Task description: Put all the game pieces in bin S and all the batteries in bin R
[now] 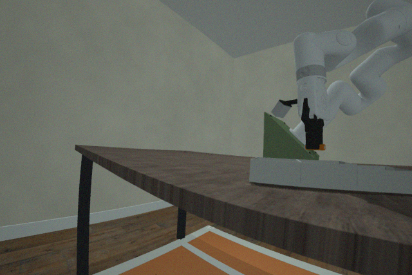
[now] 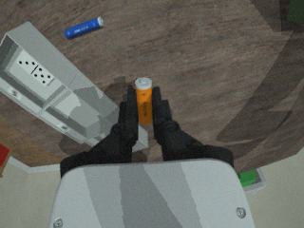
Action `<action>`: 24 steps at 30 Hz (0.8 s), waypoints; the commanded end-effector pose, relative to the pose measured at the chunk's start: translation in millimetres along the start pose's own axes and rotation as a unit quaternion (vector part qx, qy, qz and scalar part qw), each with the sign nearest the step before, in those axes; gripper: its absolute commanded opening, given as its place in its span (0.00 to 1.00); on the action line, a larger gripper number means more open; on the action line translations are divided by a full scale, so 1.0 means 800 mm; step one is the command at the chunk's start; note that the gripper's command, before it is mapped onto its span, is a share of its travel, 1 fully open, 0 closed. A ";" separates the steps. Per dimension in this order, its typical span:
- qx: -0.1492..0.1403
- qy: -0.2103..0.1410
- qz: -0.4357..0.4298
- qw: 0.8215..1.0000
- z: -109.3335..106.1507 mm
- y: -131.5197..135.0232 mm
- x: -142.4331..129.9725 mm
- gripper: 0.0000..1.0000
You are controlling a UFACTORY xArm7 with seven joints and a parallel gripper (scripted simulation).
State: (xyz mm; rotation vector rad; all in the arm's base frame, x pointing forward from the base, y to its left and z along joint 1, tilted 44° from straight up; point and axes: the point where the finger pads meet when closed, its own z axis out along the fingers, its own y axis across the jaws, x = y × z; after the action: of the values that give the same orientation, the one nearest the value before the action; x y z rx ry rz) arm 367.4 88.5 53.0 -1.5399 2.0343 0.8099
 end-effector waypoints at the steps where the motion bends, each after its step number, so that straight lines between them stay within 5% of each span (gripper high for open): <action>1: 0.002 0.000 -0.001 1.000 -0.002 -0.020 -0.010 0.00; 13: 0.003 0.002 -0.169 0.986 -0.002 -0.082 -0.043 0.00; 14: 0.003 0.001 -0.224 0.975 -0.002 -0.088 -0.046 0.00; 24: 0.003 0.001 -0.267 0.964 -0.003 -0.123 -0.064 0.00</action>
State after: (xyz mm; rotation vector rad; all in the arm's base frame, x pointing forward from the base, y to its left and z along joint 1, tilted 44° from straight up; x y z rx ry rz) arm 473.6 104.9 70.4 -1.9553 1.4981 0.5867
